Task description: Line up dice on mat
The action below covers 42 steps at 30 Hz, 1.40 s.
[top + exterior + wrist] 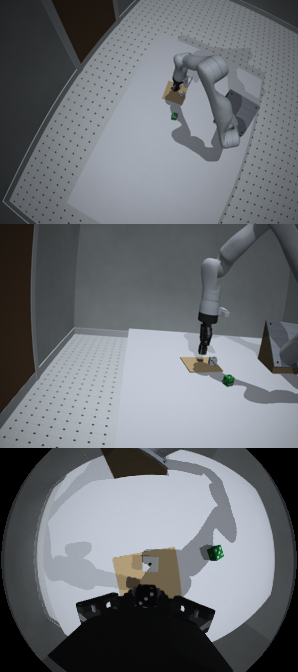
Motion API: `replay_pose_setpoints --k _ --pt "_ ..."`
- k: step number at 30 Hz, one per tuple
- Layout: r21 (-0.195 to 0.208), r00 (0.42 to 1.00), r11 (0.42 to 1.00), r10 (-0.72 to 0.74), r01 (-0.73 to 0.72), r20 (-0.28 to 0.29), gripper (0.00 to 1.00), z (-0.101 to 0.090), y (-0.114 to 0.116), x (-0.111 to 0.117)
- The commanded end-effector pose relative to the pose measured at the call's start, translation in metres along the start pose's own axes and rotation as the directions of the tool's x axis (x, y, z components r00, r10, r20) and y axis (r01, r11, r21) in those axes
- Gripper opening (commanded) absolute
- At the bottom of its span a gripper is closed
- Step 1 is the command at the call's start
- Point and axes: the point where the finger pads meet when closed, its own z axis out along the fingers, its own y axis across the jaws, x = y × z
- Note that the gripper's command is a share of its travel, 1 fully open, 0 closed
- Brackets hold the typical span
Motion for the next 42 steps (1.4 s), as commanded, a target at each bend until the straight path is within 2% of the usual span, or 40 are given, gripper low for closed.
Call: replay_pose_setpoints --k 1,6,10,42 --pt "-0.011 1.0 1.0 0.0 0.0 -0.015 0.26 0.017 0.003 0.004" --pt "-0.011 1.0 1.0 0.0 0.0 -0.015 0.26 0.032 0.003 0.004" --pt "-0.011 1.0 1.0 0.0 0.0 -0.015 0.26 0.037 0.003 0.004" --pt "-0.011 1.0 1.0 0.0 0.0 -0.015 0.26 0.038 0.003 0.004"
